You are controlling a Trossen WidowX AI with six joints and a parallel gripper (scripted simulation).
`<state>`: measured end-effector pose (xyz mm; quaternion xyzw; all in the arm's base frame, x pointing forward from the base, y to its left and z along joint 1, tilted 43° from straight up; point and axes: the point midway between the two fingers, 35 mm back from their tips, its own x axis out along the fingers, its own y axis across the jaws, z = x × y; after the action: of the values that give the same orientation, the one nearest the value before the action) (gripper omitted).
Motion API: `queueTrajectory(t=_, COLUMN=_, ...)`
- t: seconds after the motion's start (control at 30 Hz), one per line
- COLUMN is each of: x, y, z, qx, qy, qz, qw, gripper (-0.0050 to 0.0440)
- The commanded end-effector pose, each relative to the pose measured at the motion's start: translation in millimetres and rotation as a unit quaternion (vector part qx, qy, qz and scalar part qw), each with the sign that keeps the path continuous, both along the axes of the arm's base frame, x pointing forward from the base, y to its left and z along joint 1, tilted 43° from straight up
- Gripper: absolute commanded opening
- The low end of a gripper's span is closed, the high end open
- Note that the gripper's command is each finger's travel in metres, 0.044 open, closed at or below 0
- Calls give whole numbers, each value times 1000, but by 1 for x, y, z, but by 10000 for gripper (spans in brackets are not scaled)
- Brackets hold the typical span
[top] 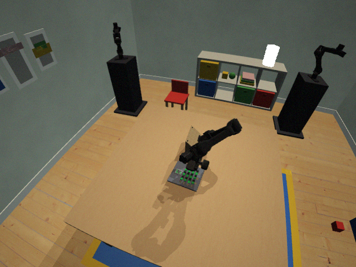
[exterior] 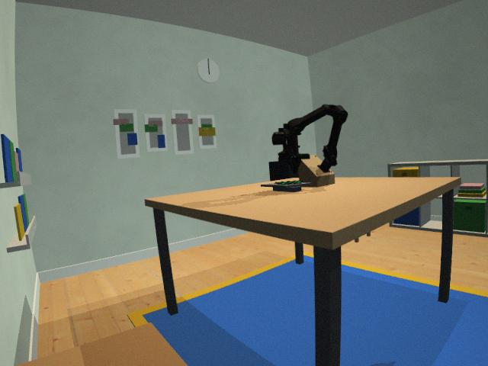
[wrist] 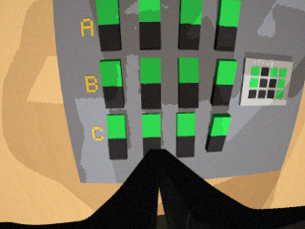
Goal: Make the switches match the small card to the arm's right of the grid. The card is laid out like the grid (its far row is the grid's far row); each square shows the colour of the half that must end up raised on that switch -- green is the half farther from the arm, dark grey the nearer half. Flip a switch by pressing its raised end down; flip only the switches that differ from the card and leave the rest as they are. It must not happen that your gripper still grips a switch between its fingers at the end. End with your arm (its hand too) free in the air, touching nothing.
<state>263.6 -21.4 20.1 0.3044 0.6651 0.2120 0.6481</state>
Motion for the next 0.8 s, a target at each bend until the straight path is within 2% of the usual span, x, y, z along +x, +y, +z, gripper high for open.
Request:
queueTrajectory(t=0.0, x=-1, y=-16, z=20, qx=-5, qy=-10, qz=-3, qw=1000, gripper=0)
queueTrajectory(t=0.13, x=0, y=-16, z=20, qx=-5, qy=-10, qz=-3, qw=1000, gripper=0)
queueTrajectory(t=0.3, x=26, y=-33, z=15, qx=-5, qy=-10, qz=-3, qw=1000, gripper=0)
queueTrajectory(t=0.77, x=28, y=-33, z=15, qx=-5, qy=-10, qz=-3, qw=1000, gripper=0)
